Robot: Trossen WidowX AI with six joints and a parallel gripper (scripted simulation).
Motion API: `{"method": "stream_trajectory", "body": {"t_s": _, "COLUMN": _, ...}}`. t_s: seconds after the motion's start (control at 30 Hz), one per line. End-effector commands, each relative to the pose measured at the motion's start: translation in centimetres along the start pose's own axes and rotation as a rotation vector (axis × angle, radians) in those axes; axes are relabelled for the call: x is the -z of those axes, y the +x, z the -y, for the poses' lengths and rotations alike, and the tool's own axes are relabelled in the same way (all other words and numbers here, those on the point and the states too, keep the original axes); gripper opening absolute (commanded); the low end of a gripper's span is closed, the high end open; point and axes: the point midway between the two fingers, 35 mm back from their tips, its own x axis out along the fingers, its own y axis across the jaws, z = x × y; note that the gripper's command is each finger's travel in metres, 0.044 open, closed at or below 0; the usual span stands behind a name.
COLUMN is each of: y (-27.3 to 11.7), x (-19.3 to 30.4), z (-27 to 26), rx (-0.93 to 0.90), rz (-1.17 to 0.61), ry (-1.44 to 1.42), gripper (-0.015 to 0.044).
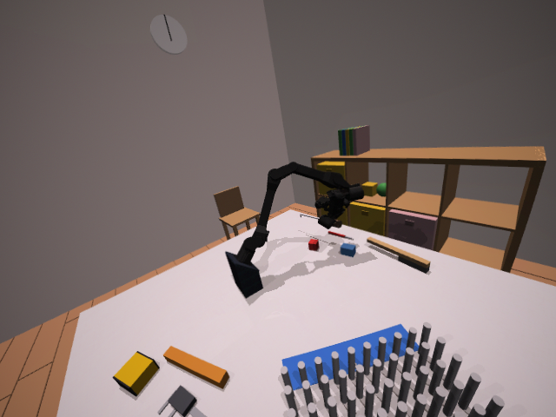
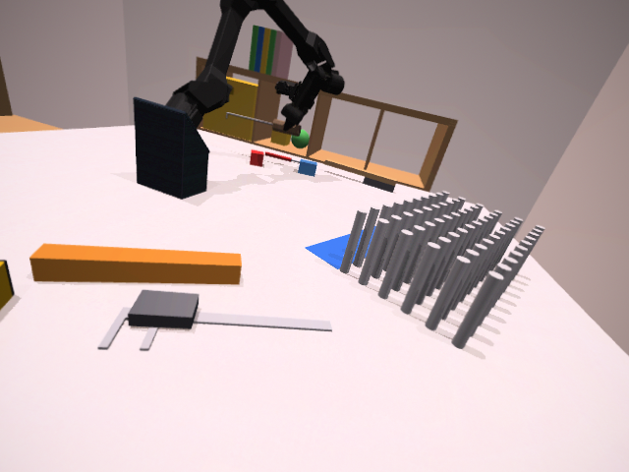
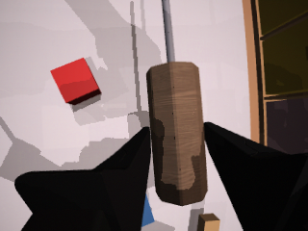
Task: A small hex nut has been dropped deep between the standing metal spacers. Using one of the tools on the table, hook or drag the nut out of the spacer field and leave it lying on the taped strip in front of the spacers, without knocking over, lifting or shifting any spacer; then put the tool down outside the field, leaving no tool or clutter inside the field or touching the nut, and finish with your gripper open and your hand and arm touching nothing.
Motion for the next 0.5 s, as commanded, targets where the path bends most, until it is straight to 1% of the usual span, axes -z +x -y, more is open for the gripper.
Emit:
{"method": "stream_trajectory", "body": {"t_s": 0.0, "y": 0.5, "x": 0.2, "z": -0.3, "rx": -0.005, "rz": 0.003, "ry": 0.008, "gripper": 0.0000}}
{"method": "stream_trajectory", "body": {"t_s": 0.47, "y": 1.6, "x": 0.7, "z": -0.7, "rx": -0.005, "rz": 0.003, "ry": 0.008, "gripper": 0.0000}}
